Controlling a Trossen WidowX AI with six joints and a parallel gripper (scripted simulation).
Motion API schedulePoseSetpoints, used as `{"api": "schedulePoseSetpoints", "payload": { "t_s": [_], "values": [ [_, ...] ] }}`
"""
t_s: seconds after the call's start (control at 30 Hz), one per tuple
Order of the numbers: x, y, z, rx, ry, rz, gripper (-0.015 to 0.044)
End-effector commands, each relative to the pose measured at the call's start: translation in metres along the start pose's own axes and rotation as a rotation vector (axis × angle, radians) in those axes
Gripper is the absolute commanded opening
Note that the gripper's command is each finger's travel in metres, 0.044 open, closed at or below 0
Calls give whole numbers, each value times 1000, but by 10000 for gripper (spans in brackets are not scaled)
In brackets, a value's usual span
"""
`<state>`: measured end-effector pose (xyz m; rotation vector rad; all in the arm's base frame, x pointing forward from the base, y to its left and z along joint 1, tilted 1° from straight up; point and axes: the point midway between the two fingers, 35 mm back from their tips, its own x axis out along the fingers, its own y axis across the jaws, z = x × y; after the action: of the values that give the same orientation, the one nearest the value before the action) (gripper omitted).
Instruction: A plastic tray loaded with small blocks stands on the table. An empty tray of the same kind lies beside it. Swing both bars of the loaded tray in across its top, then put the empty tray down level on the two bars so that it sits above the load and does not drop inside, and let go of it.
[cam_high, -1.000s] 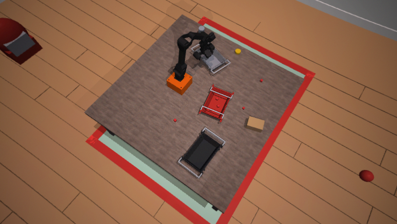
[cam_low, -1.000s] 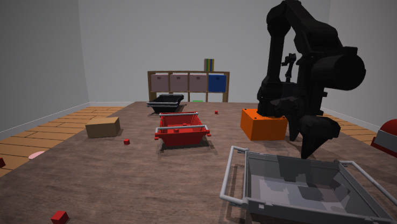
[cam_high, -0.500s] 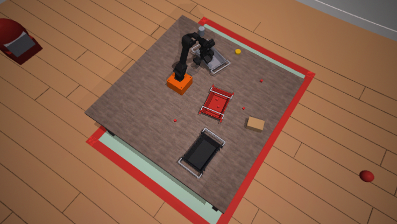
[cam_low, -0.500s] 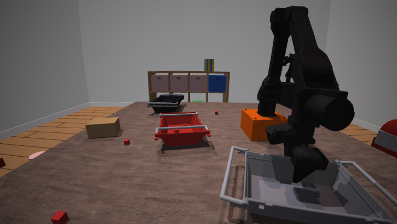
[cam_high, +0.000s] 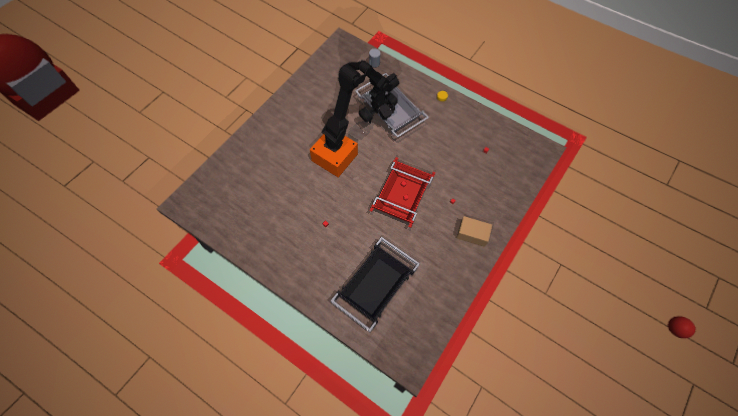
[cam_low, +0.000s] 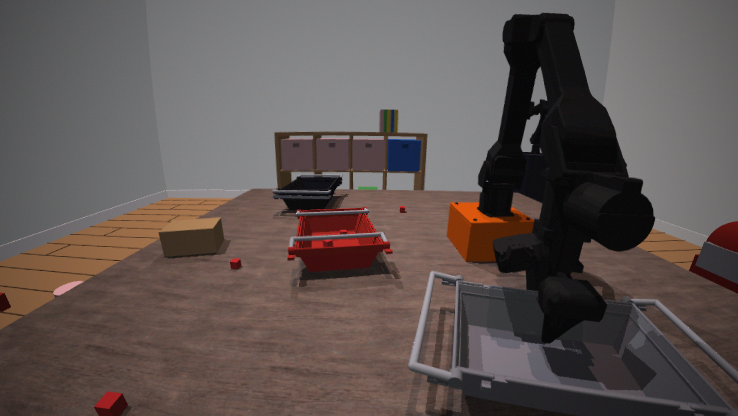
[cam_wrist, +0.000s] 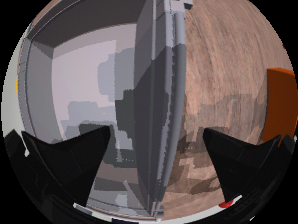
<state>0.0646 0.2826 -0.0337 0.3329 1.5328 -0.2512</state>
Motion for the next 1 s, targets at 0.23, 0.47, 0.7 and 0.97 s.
{"api": "schedulePoseSetpoints", "payload": {
  "t_s": [0.23, 0.47, 0.7, 0.97],
  "values": [
    [2, -2, 1, -3, -3, -7, 352],
    [2, -2, 1, -3, -3, -7, 249],
    [2, -2, 1, -3, -3, -7, 187],
    [2, -2, 1, -3, -3, -7, 133]
  ]
}}
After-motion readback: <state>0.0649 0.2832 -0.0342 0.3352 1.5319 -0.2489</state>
